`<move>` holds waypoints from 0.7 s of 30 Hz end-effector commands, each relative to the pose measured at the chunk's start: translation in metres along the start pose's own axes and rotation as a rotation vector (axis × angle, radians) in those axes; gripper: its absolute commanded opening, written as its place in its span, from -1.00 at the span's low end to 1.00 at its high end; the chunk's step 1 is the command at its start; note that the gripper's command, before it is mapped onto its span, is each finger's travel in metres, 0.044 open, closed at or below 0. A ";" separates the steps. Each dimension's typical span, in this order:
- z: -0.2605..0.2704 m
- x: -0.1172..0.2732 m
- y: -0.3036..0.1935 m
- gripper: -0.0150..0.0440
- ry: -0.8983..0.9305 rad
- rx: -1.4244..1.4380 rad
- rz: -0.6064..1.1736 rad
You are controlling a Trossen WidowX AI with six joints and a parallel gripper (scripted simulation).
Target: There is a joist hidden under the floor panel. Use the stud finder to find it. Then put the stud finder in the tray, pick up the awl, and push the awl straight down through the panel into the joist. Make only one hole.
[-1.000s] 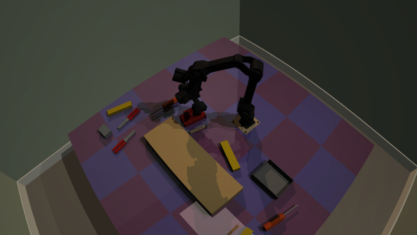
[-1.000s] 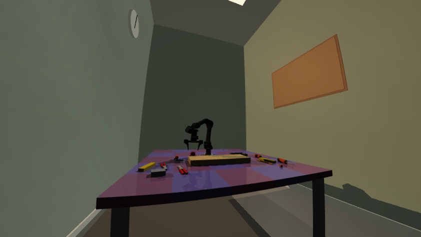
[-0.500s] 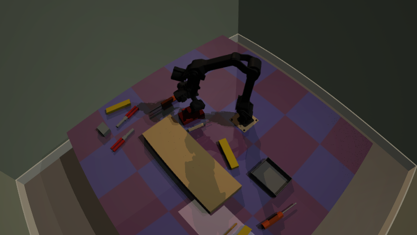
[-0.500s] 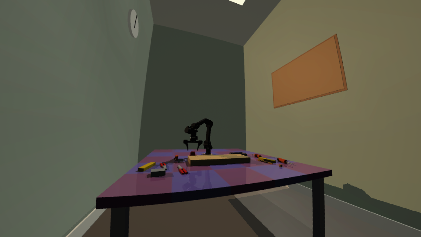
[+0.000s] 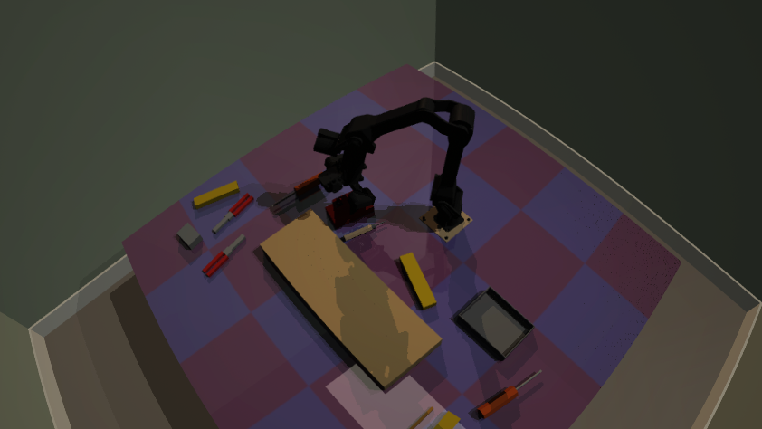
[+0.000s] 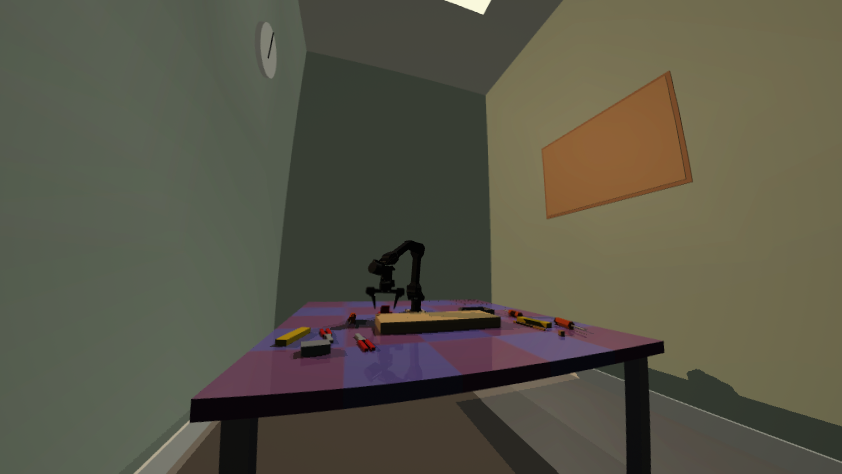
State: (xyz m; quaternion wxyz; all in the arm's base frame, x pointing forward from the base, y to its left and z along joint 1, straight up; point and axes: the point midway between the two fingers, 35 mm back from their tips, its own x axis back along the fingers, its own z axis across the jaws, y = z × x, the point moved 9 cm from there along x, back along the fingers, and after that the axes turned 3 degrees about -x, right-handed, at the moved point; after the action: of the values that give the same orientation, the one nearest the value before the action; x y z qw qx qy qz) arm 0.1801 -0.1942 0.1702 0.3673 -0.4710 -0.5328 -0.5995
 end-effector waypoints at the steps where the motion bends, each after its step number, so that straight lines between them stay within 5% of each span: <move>1: 0.001 -0.009 -0.003 1.00 0.011 -0.006 0.006; 10: 0.001 -0.021 -0.007 1.00 0.012 -0.006 0.007; 14: 0.001 -0.021 -0.007 0.64 0.012 -0.006 0.007; 21: 0.001 -0.021 -0.007 0.49 0.012 -0.006 0.007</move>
State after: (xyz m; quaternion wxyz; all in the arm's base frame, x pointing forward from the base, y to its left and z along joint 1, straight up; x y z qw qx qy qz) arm 0.1792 -0.1932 0.1494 0.3711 -0.4715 -0.5290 -0.6001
